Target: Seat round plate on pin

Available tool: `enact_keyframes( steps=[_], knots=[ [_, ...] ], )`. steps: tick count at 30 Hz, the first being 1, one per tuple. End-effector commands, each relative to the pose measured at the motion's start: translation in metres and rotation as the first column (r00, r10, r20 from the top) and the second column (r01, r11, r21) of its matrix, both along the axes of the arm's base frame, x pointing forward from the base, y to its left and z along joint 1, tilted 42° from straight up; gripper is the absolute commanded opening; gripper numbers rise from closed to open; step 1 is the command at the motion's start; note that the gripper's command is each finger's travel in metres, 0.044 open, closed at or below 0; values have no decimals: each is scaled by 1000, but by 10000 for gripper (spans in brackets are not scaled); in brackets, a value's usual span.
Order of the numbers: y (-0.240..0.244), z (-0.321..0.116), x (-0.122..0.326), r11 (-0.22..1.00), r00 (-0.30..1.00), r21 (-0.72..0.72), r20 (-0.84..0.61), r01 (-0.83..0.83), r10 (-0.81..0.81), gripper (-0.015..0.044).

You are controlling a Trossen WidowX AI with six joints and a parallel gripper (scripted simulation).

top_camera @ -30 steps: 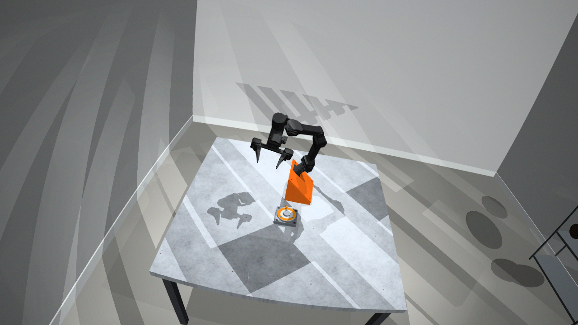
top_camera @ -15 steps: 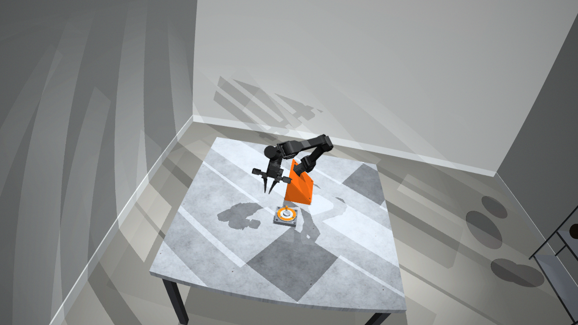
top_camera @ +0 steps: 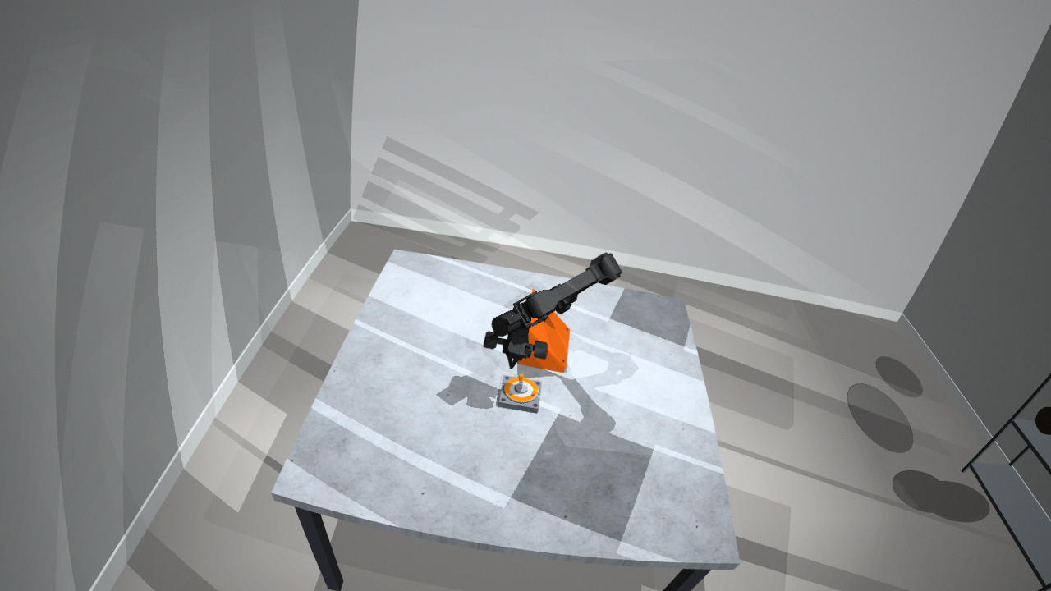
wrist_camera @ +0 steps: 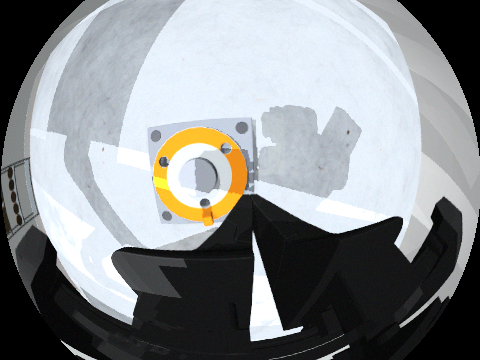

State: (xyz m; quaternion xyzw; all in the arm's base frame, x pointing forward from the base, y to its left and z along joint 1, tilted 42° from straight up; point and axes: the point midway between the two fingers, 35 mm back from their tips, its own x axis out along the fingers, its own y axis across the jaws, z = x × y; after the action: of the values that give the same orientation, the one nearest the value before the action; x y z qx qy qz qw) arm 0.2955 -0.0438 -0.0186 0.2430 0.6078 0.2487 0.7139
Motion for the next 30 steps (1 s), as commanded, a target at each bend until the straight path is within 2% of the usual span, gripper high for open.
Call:
enact_keyframes(
  steps=[1, 8, 17, 30],
  knots=[
    [29, -8, -43, 995, 991, 16, -91, -99, 100, 0],
    [32, -12, -44, 994, 990, 17, -96, -104, 105, 0],
    [60, -45, -44, 994, 990, 19, -96, -104, 105, 0],
    [68, -40, -48, 994, 990, 20, -96, -104, 105, 0]
  ],
)
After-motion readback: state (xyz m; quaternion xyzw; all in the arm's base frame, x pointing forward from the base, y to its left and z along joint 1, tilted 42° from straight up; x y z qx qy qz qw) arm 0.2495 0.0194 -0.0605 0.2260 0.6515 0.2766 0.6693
